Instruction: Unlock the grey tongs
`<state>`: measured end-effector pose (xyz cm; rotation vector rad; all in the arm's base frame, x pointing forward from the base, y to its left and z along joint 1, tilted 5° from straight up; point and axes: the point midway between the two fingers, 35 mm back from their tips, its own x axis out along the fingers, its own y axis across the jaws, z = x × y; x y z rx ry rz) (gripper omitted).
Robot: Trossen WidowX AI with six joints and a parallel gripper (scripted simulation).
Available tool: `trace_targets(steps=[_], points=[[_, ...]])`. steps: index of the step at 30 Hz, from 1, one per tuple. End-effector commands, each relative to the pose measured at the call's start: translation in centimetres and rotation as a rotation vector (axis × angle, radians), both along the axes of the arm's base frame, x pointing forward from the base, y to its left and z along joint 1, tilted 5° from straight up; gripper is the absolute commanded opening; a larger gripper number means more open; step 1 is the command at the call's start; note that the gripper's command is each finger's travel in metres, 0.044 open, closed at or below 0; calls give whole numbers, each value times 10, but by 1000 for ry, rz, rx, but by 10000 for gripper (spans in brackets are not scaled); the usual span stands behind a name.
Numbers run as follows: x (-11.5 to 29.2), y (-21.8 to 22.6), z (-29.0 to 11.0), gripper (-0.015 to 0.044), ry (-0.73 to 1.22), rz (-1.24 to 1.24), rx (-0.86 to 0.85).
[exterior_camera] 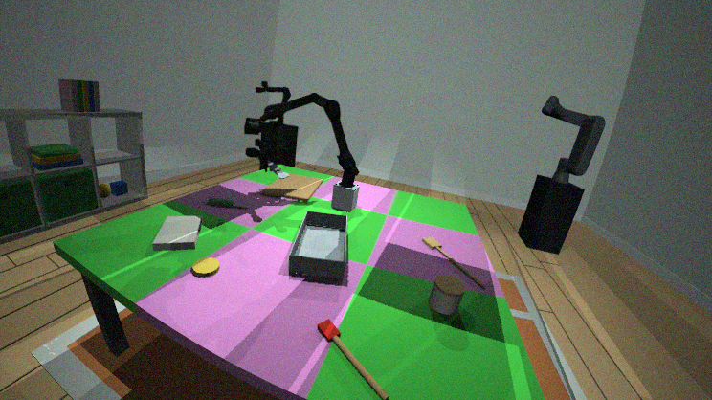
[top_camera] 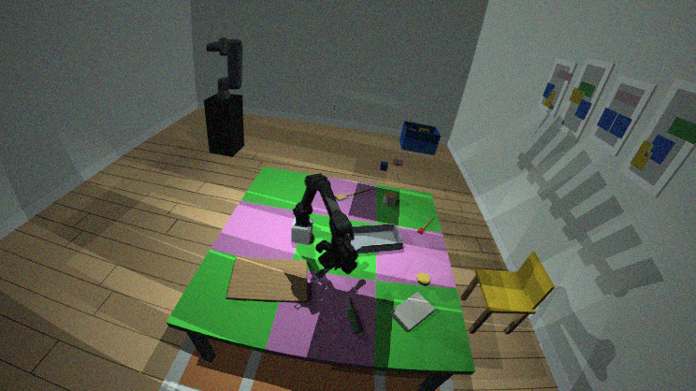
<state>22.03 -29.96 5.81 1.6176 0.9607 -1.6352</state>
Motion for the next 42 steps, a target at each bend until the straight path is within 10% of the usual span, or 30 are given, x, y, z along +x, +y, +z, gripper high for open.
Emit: trace_targets(steps=[1,42], points=[[-17,-12,6,-150,-9,-40,-19],[-272,-52,17,-150,38,-649,-53]])
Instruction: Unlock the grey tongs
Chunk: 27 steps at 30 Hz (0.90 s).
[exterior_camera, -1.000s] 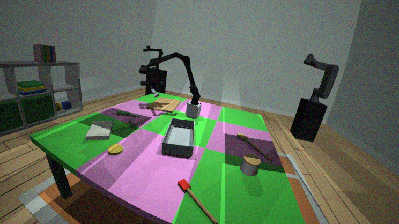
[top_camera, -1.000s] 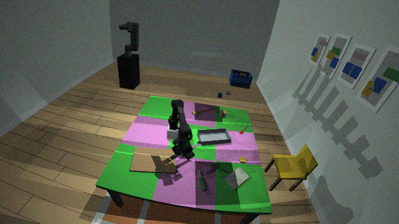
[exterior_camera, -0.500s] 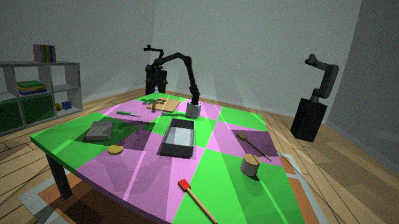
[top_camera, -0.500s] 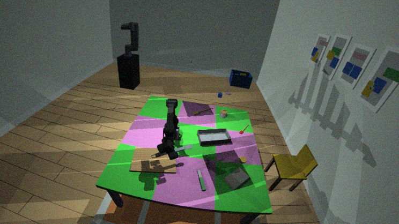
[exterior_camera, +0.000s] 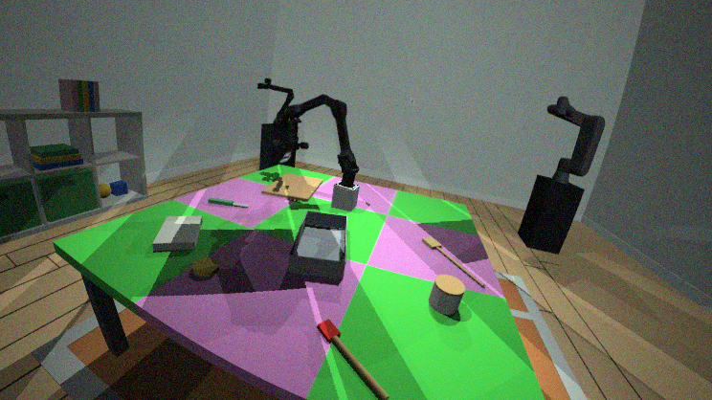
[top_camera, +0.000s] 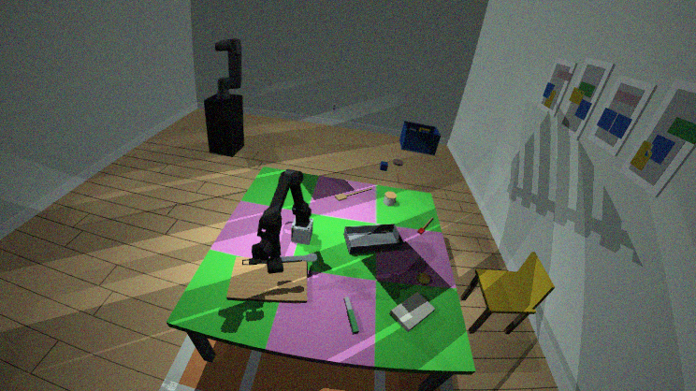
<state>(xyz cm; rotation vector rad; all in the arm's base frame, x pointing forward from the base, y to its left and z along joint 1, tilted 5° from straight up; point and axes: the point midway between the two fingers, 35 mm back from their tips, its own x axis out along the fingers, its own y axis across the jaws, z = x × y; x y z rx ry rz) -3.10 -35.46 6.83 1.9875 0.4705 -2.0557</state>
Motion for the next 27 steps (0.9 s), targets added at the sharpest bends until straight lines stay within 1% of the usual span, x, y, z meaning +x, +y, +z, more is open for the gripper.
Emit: trace_targets(steps=[1,9,17,20,27], points=[[-27,4,7,-150,12,-57,-21],[-72,17,9,-150,25,-165,-20],[-73,18,9,-150,43,-166,-19],[-72,19,8,-150,109,-159,-17],[-67,22,10,-150,352,-138,-41]])
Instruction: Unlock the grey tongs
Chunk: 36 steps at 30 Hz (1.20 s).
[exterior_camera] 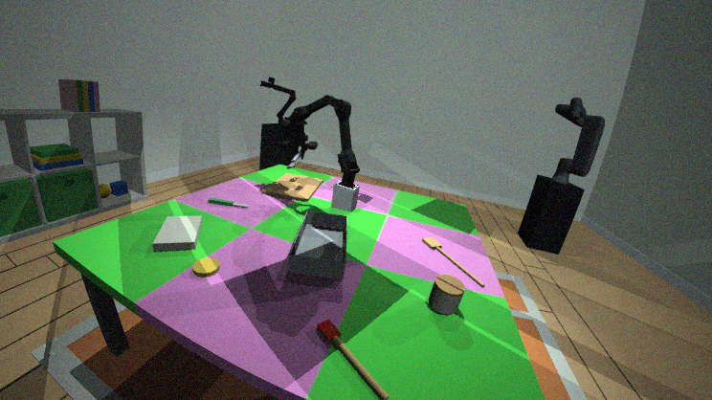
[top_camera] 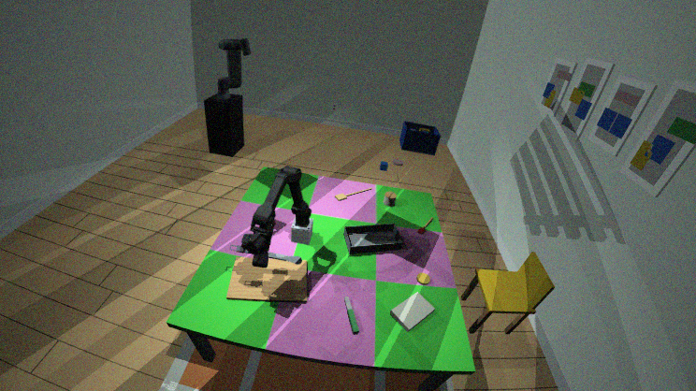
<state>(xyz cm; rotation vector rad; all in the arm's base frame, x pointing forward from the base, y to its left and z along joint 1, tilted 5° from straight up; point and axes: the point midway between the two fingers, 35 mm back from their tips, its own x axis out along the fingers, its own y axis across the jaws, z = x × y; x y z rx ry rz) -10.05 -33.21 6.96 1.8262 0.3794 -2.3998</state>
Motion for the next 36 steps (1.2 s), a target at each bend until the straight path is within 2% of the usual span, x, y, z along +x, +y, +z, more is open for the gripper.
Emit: trace_targets(steps=[1,17,36], points=[[3,0,9,-150,146,13,-35],[25,0,43,-150,682,67,-238],[27,0,45,-150,703,69,-251]])
